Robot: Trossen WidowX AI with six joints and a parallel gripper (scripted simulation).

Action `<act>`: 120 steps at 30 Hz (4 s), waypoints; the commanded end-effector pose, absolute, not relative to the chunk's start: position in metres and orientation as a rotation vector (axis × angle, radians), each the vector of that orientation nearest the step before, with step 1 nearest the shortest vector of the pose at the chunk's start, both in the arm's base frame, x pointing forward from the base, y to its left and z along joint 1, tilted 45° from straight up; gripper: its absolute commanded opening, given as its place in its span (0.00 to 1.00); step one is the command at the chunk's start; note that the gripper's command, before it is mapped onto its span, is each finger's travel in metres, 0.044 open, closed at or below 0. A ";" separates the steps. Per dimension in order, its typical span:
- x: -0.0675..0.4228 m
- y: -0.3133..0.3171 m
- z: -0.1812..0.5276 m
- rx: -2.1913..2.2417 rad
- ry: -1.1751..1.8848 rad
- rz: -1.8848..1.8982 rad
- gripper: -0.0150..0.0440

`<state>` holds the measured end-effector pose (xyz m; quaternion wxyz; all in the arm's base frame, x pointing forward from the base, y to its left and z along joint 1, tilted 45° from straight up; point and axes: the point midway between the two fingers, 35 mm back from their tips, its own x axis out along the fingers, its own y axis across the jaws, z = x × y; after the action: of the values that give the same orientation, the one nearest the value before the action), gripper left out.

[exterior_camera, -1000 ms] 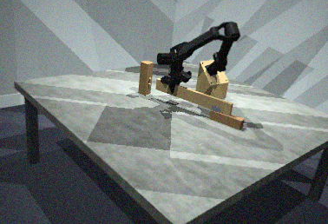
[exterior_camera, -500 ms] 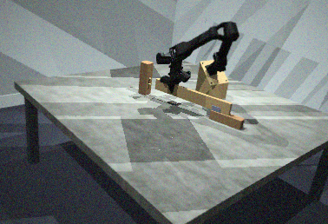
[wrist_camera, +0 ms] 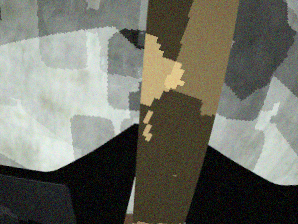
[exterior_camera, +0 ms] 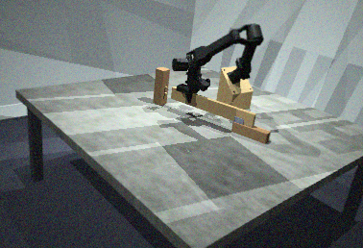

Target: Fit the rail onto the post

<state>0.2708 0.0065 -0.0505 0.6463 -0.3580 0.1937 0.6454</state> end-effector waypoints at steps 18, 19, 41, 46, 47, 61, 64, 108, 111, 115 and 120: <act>0.274 -0.001 -0.054 -0.821 0.439 1.460 0.25; 0.275 -0.001 -0.054 -0.821 0.439 1.460 0.25; 0.276 -0.006 -0.058 -0.821 0.439 1.460 0.25; 0.276 -0.008 -0.059 -0.821 0.439 1.460 0.25; 0.276 -0.008 -0.059 -0.821 0.439 1.460 0.25; 0.277 -0.010 -0.063 -0.822 0.439 1.460 0.25; 0.278 -0.011 -0.063 -0.822 0.439 1.460 0.25; 0.280 -0.021 -0.071 -0.823 0.440 1.459 0.25; 0.280 -0.022 -0.071 -0.823 0.440 1.459 0.25; 0.281 -0.023 -0.072 -0.823 0.440 1.459 0.25; 0.281 -0.023 -0.074 -0.823 0.440 1.459 0.25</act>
<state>0.2784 -0.0198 -0.0734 0.6458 -0.3590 0.1942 0.6453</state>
